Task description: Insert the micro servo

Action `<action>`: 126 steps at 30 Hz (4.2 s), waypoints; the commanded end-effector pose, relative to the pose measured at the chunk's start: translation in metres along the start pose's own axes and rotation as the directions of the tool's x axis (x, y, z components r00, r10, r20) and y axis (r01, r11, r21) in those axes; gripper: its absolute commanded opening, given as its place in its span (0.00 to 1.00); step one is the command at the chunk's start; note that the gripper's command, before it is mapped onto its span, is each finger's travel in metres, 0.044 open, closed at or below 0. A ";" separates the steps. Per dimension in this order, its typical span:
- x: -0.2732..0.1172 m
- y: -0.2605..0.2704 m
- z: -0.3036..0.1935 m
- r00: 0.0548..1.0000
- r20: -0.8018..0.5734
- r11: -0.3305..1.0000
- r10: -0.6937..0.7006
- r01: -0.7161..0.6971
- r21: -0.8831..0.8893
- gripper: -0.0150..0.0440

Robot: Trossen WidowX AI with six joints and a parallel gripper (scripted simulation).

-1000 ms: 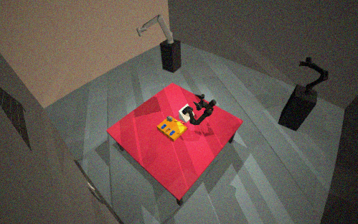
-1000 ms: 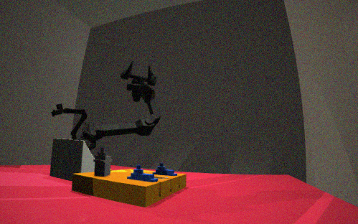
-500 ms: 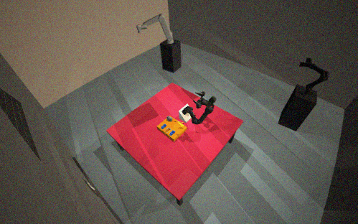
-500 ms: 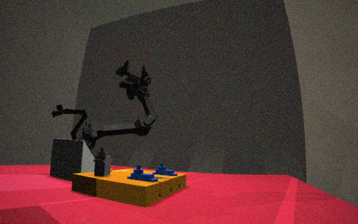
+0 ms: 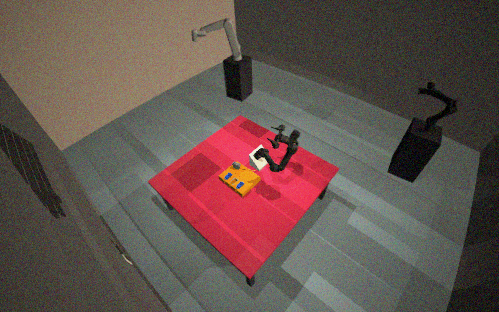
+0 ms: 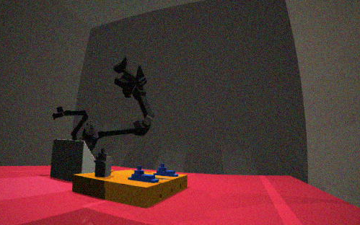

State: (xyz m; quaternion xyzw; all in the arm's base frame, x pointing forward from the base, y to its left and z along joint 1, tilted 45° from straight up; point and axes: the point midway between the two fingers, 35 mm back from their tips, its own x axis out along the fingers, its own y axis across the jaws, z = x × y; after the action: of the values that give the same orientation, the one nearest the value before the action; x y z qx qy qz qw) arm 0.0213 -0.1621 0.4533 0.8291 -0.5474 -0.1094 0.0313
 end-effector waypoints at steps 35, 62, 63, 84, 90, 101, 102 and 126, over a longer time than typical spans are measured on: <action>0.038 0.018 0.040 0.978 0.113 0.922 -0.178 0.206 -0.329 1.00; 0.081 0.019 0.079 0.918 0.224 0.666 -0.326 0.391 -0.636 1.00; 0.084 0.018 0.083 0.914 0.234 0.654 -0.331 0.401 -0.642 1.00; 0.117 0.003 0.118 0.831 0.326 0.299 -0.451 0.485 -0.822 1.00; 0.128 -0.004 0.131 0.794 0.355 0.133 -0.494 0.472 -0.872 1.00; 0.147 -0.025 0.157 0.706 0.403 -0.163 -0.583 0.384 -0.909 1.00; 0.148 -0.027 0.159 0.699 0.407 -0.187 -0.588 0.372 -0.909 1.00; 0.175 -0.075 0.215 0.477 0.513 -0.636 -0.714 -0.135 -0.760 1.00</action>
State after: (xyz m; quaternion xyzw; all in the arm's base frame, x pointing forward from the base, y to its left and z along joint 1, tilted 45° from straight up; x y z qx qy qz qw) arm 0.1039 -0.2783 0.2150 0.5480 0.2469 -0.2825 0.7476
